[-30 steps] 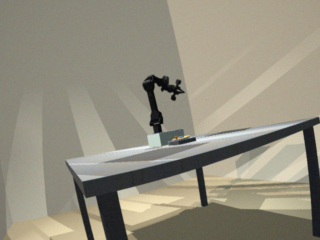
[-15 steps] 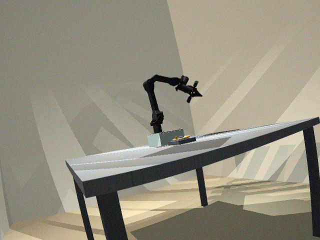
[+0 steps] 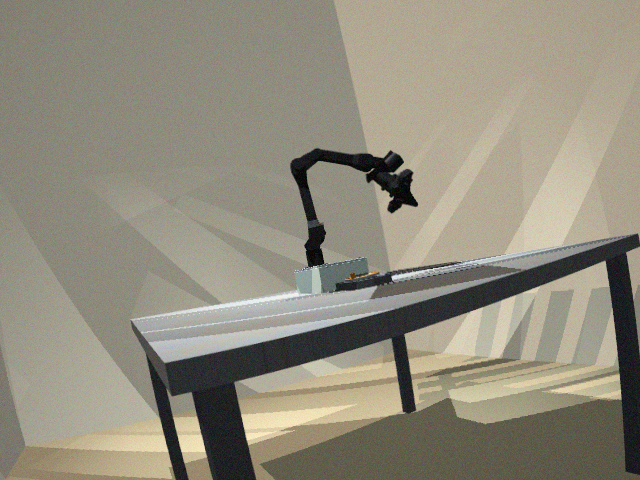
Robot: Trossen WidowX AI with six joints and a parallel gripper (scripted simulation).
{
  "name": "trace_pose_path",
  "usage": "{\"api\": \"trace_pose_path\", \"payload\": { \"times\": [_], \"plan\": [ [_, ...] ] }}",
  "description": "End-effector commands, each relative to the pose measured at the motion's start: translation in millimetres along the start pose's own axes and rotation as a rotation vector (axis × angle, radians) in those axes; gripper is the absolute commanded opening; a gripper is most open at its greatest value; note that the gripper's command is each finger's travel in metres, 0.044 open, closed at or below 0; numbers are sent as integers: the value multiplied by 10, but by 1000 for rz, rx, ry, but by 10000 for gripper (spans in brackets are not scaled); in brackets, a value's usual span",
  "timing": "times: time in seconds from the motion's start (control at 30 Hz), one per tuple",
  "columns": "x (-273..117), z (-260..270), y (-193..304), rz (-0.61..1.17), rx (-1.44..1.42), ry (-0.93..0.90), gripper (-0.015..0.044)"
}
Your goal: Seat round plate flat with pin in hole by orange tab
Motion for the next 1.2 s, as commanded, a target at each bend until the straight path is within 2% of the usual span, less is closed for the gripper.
{"api": "trace_pose_path", "payload": {
  "times": [0.0,0.2,0.27,0.37,0.73,0.97,1.17],
  "plan": [
    [253,-130,399,105,137,-52,0],
    [549,-335,1231,296,399,-129,0],
    [572,-347,1333,317,433,-138,0],
    [638,-374,1767,401,579,-176,0],
    [580,-173,3093,624,1107,-295,0],
    [474,2,3607,693,1368,-341,0],
    [463,17,3621,695,1377,-343,0]
  ]
}}
Point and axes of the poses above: the point midway between the two fingers, 35 mm back from their tips, its own x axis out along the fingers, its own z axis across the jaws, y = z × x, the point moved 7 cm from there along -x, back along the fingers, and after that the axes turned 15 degrees about -x, right-handed, at the moved point
